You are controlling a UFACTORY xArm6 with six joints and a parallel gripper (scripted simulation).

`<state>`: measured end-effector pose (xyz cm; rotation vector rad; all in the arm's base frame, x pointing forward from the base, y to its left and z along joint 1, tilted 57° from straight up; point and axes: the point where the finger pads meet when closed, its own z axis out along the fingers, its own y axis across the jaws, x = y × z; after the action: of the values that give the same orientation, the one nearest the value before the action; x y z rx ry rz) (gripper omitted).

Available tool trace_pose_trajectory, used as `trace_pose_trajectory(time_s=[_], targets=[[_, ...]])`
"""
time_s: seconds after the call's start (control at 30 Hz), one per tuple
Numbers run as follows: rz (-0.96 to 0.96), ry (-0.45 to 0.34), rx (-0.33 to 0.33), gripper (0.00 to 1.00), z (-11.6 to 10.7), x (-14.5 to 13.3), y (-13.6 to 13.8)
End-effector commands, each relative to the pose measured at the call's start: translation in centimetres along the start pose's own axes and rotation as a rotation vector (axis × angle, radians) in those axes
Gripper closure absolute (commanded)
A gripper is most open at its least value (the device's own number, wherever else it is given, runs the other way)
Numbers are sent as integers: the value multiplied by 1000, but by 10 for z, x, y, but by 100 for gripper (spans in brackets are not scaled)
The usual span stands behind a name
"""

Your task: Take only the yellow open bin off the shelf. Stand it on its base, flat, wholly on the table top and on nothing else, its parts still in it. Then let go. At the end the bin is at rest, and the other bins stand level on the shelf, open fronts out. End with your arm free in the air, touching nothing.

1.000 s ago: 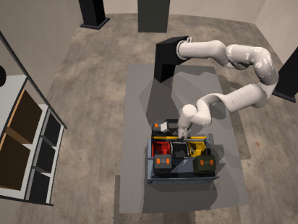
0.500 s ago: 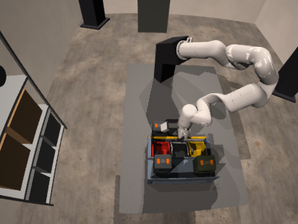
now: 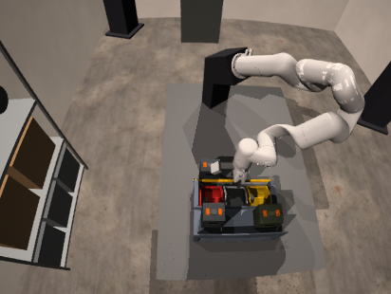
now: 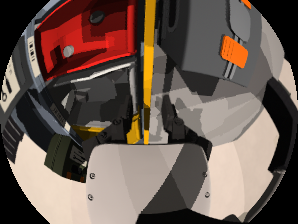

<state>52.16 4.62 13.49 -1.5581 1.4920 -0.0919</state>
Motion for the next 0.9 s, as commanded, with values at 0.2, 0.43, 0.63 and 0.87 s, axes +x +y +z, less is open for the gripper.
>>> trace_pose_trajectory(time_s=[0.2, 0.43, 0.63, 0.87], targets=[[-1, 1, 2, 53, 0, 0, -1], [-1, 1, 2, 53, 10, 0, -1], [-1, 1, 2, 53, 10, 0, -1], [-1, 1, 2, 100, 10, 0, -1]])
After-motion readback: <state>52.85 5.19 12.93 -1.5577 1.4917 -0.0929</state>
